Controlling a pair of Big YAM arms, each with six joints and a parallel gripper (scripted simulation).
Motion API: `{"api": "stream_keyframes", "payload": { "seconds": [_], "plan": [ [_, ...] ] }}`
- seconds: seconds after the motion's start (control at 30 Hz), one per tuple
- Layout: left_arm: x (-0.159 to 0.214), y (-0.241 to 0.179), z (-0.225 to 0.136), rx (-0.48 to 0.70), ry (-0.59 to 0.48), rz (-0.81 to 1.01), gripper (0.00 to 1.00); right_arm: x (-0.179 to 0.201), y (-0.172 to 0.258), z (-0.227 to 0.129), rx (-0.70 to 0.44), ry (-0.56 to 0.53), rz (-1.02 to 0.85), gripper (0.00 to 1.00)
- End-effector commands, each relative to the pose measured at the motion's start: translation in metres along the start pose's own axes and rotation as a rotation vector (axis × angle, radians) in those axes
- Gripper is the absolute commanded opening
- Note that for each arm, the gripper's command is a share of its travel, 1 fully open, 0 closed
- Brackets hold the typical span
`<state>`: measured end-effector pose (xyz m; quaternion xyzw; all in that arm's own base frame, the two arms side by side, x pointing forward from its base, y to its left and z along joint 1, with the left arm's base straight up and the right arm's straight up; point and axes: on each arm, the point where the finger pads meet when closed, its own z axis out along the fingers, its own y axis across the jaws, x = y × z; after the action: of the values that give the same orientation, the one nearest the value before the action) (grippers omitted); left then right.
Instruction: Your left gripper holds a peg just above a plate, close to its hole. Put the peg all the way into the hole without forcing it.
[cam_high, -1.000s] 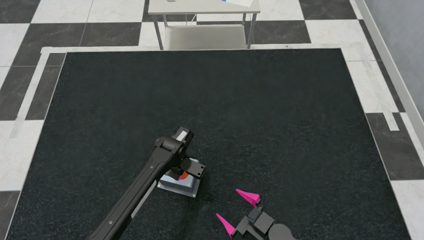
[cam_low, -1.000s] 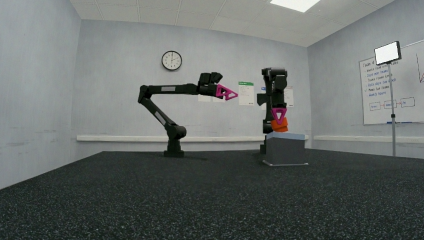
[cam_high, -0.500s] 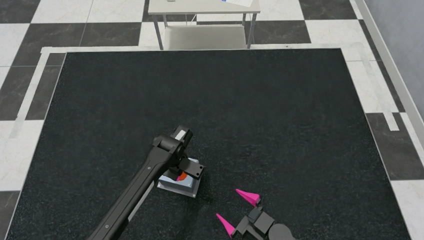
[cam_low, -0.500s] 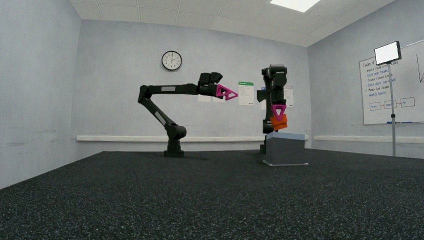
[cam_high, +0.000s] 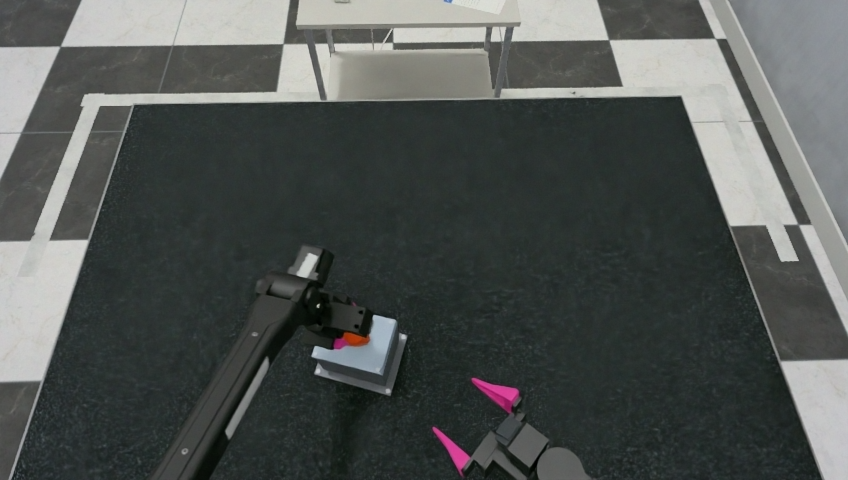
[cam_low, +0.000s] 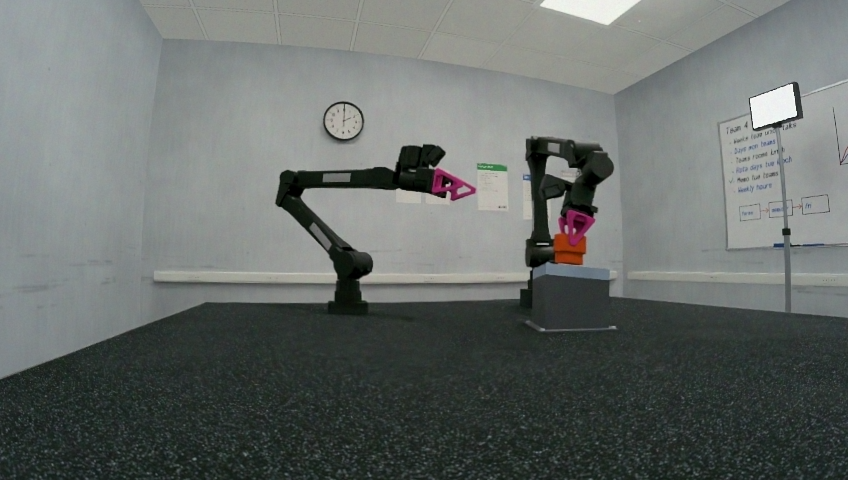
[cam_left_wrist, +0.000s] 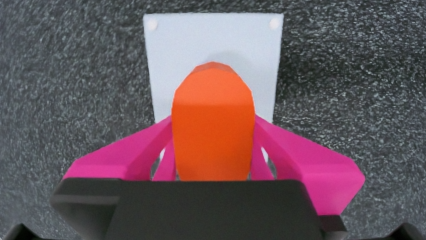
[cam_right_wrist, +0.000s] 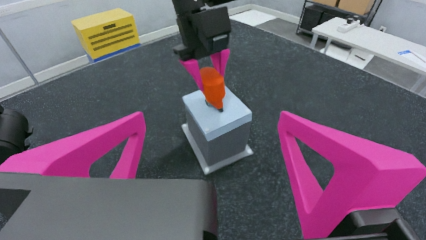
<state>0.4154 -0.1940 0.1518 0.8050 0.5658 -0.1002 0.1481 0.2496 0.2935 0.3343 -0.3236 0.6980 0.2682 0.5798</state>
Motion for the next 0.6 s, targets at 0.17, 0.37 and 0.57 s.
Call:
{"api": "stream_keyframes", "payload": {
  "seconds": [0.17, 0.37, 0.57],
  "plan": [
    [-0.010, 0.023, -0.022, -0.091, -0.017, 0.032, 0.40, -0.018, 0.000, -0.001, 0.002, -0.034, 0.001, 1.00],
    [-0.010, 0.023, -0.022, -0.091, -0.017, 0.032, 0.40, -0.018, 0.000, -0.001, 0.002, -0.034, 0.001, 1.00],
    [-0.012, 0.015, -0.004, -0.059, -0.016, 0.043, 0.40, -0.018, 0.000, -0.001, 0.002, -0.034, 0.001, 1.00]
  ]
}}
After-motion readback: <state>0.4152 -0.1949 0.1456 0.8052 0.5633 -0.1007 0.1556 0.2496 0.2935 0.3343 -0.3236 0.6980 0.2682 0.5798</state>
